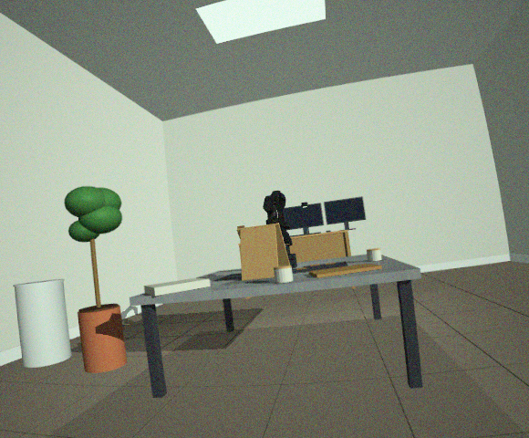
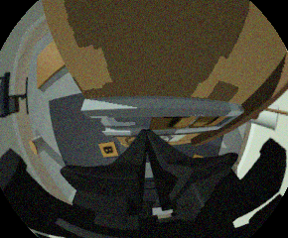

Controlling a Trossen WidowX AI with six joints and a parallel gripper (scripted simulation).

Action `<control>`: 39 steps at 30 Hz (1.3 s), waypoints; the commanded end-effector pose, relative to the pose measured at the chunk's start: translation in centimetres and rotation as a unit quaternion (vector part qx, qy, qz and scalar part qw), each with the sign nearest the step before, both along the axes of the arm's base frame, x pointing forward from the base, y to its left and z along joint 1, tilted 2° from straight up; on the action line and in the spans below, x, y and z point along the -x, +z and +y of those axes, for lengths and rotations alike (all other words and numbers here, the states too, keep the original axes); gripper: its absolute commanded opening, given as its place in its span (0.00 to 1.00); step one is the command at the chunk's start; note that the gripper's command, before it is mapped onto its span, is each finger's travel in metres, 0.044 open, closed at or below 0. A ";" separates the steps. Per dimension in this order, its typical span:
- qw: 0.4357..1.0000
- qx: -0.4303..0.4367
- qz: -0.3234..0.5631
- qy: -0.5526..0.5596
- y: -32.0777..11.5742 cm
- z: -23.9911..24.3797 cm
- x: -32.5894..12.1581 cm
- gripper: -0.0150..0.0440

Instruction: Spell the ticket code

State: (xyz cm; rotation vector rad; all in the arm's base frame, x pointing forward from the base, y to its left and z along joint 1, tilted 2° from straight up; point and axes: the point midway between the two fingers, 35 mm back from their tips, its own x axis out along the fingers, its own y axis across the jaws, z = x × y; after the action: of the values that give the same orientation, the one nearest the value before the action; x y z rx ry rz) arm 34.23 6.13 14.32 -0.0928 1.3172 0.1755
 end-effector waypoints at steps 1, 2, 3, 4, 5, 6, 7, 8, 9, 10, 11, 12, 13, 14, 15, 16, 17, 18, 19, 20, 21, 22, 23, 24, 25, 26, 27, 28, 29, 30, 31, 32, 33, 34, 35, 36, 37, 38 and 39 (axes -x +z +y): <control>1.000 0.003 0.003 -0.002 -0.4 0.0 -0.2 0.25; 1.000 0.003 0.003 -0.002 -0.4 0.0 -0.3 0.25; 1.000 0.003 0.003 -0.002 -0.4 0.0 -0.3 0.25; 1.000 0.003 0.003 -0.002 -0.5 0.0 -0.3 0.25; 1.000 0.003 0.003 -0.002 -0.5 0.0 -0.4 0.25; 1.000 0.003 0.003 -0.002 -0.5 0.0 -0.4 0.25; 1.000 0.003 0.003 -0.002 -0.6 0.0 -0.5 0.25; 1.000 0.003 0.003 -0.002 -0.6 0.0 -0.5 0.25; 1.000 0.003 0.003 -0.002 -0.6 0.0 -0.5 0.25; 1.000 0.003 0.003 -0.002 -0.7 0.0 -0.6 0.25; 1.000 0.003 0.003 -0.002 -0.7 0.1 -0.6 0.25; 1.000 0.003 0.003 -0.002 -0.7 0.1 -0.6 0.25; 1.000 0.003 0.003 -0.002 -0.7 0.1 -0.7 0.25; 1.000 0.003 0.003 -0.002 -0.8 0.1 -0.7 0.25; 1.000 0.003 0.003 -0.002 -0.8 0.1 -0.8 0.25; 1.000 0.003 0.003 -0.002 -0.8 0.1 -0.8 0.25; 1.000 0.003 0.003 -0.002 -0.9 0.1 -0.8 0.25; 1.000 0.003 0.003 -0.002 -0.9 0.1 -0.9 0.25; 1.000 0.003 0.003 -0.002 -0.9 0.1 -0.9 0.25; 1.000 0.003 0.003 -0.002 -1.0 0.1 -0.9 0.25; 1.000 0.003 0.003 -0.002 -1.0 0.1 -1.0 0.25; 1.000 0.003 0.003 -0.002 -1.0 0.2 -1.0 0.25; 1.000 0.003 0.003 -0.002 -1.0 0.2 -1.1 0.25; 1.000 0.003 0.003 -0.002 -1.1 0.2 -1.1 0.25; 1.000 0.003 0.003 -0.002 -1.1 0.2 -1.1 0.25; 1.000 0.003 0.003 -0.002 -1.1 0.2 -1.1 0.25; 1.000 0.003 0.003 -0.002 -1.1 0.2 -1.1 0.25; 1.000 0.003 0.003 -0.002 -1.0 0.2 -1.1 0.25; 1.000 0.003 0.003 -0.002 -1.0 0.2 -1.1 0.25; 1.000 0.003 0.003 -0.002 -1.0 0.2 -1.1 0.25; 1.000 0.003 0.003 -0.002 -0.9 0.1 -1.0 0.25; 1.000 0.003 0.003 -0.002 -0.9 0.1 -1.0 0.25; 1.000 0.003 0.003 -0.002 -0.8 0.1 -1.0 0.25; 1.000 0.003 0.003 -0.002 -0.8 0.0 -1.0 0.25; 1.000 0.003 0.003 -0.002 -0.8 0.0 -1.0 0.25; 1.000 0.003 0.003 -0.002 -0.8 -0.1 -1.0 0.25; 1.000 0.003 0.003 -0.002 -0.8 -0.1 -1.0 0.25; 1.000 0.003 0.003 -0.003 -0.8 -0.1 -1.0 0.25; 1.000 0.003 0.003 -0.003 -0.8 -0.2 -1.0 0.25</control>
State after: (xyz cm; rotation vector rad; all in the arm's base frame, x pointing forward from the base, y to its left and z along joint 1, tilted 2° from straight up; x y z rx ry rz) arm 35.25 6.16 13.53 -0.0899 1.3211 0.1712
